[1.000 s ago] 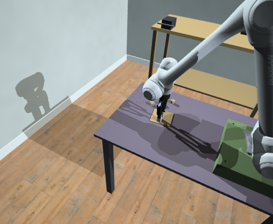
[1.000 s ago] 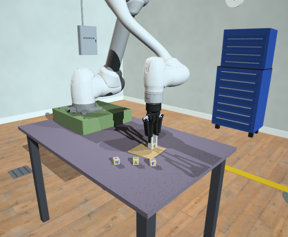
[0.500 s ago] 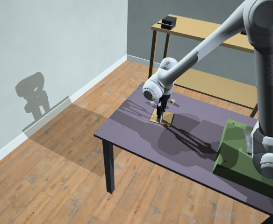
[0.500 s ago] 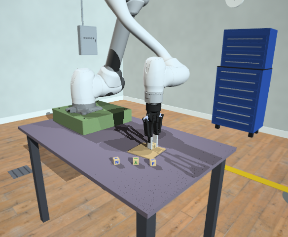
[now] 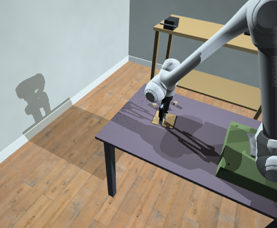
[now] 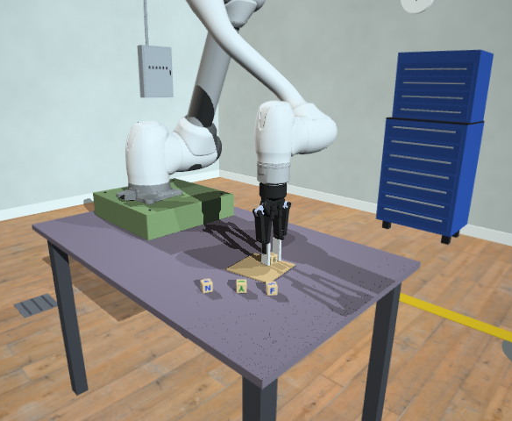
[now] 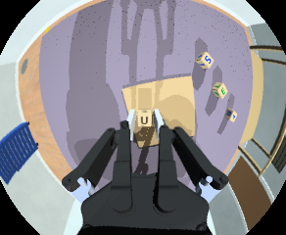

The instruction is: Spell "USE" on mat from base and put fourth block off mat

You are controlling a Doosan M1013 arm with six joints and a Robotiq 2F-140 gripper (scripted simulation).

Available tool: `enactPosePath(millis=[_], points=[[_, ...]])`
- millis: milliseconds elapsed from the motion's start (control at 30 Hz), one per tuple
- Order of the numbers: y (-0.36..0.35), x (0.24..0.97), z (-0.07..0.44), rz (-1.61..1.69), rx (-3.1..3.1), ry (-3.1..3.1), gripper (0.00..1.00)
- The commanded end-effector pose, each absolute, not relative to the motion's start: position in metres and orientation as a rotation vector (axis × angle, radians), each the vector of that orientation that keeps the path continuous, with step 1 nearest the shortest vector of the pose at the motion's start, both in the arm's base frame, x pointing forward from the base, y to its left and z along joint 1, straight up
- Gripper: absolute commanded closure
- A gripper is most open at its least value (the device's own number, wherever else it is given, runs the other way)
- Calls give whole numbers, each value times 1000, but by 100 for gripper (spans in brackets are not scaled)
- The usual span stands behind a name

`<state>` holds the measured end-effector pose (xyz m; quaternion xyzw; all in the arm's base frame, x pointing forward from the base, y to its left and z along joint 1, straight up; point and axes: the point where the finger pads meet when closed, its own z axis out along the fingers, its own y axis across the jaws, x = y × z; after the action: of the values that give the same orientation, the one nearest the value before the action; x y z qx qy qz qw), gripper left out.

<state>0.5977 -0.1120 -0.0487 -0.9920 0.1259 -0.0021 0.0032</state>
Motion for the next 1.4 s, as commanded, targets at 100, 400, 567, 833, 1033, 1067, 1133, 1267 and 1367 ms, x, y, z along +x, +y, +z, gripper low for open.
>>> enactPosePath(millis=[100, 400, 567, 833, 1033, 1067, 1133, 1267, 1367], points=[[-112, 598, -46, -7, -3110, 395, 75], [-112, 598, -17, -7, -3110, 395, 75], [-112, 597, 11, -7, -3110, 395, 75], [-112, 597, 36, -7, -3110, 395, 75], [-112, 597, 41, -7, -3110, 395, 75], [-112, 597, 41, -7, -3110, 395, 0], [-112, 597, 41, -7, -3110, 395, 0], [-112, 597, 41, -7, -3110, 395, 0], [-112, 597, 41, -7, -3110, 395, 0]])
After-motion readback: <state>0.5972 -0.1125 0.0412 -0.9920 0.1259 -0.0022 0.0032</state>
